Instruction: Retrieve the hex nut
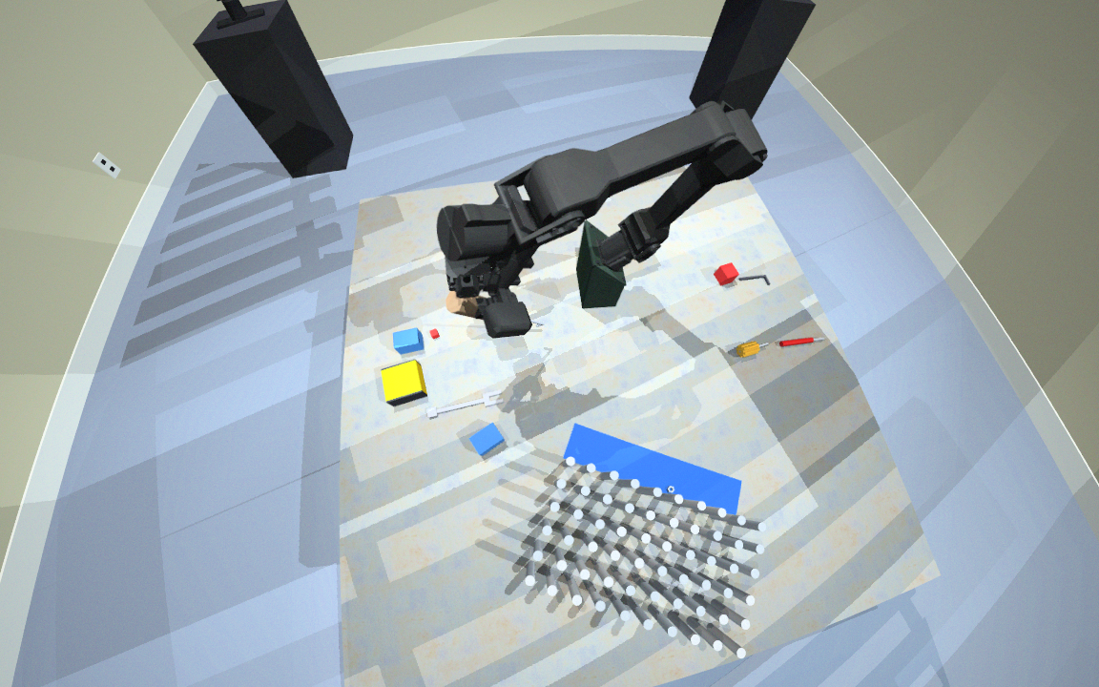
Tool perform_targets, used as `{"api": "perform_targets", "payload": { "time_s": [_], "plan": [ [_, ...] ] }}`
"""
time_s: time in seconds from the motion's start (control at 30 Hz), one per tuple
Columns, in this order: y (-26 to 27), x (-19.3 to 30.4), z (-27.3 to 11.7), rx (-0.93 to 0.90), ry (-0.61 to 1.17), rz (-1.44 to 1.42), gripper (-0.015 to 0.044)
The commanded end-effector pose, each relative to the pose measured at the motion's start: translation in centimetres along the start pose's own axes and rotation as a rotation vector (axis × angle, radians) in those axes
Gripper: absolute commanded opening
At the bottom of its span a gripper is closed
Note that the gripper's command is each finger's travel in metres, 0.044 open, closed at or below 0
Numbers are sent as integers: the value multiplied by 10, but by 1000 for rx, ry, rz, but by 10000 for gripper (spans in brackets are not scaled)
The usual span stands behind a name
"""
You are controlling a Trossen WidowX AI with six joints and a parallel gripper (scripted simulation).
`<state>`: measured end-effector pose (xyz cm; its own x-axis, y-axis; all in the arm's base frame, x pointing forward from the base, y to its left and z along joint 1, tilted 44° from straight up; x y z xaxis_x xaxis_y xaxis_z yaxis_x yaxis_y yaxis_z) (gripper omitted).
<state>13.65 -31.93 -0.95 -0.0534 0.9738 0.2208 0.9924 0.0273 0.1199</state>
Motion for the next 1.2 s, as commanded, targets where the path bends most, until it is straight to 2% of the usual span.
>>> {"api": "perform_targets", "payload": {
  "time_s": [0.0,1.17],
  "plan": [
    [-13,-8,4,-17,6,142,0],
    [-129,-32,55,-85,173,1333,0]
  ]
}}
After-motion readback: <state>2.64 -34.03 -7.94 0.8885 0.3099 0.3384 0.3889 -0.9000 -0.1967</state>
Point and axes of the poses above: the point midway between the two fingers, 35 mm back from their tips, its own z axis out along the fingers, its own y axis across the jaws, x = y × z, the point moved 6 cm from there along -z, back along the fingers, and after that the axes turned 6 degrees about z, right-handed, at the moved point
